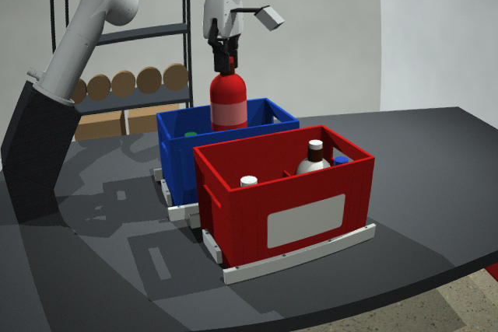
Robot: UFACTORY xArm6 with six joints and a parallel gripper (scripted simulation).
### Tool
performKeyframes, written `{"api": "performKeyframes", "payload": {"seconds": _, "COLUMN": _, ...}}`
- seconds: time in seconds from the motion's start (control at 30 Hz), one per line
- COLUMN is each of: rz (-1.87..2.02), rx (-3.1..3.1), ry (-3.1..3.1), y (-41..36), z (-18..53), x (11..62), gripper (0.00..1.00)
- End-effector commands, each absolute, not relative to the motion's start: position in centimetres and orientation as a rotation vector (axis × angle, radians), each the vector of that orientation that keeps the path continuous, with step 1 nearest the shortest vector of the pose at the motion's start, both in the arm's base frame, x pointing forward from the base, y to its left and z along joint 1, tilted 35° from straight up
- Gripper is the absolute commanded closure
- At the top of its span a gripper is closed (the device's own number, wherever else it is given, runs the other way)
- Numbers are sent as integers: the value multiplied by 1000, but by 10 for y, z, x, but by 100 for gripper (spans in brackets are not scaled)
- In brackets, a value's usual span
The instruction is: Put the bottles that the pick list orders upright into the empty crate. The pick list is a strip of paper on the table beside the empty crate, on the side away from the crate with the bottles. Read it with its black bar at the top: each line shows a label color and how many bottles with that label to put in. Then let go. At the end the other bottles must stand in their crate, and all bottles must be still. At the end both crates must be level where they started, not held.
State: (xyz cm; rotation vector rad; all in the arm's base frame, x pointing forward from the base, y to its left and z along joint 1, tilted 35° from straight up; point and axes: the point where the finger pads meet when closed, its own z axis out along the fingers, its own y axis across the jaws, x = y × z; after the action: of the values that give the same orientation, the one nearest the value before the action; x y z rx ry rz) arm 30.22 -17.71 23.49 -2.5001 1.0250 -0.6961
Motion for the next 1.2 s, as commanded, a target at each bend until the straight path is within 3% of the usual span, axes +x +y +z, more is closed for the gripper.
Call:
{"api": "performKeyframes", "payload": {"seconds": 0.0, "rz": -701, "rx": -2501, "ry": 1025, "y": -177, "z": 233, "x": 305, "gripper": 100}}
{"api": "performKeyframes", "payload": {"seconds": 1.17, "rz": -701, "rx": -2500, "ry": 1025, "y": -173, "z": 208, "x": 322, "gripper": 100}}
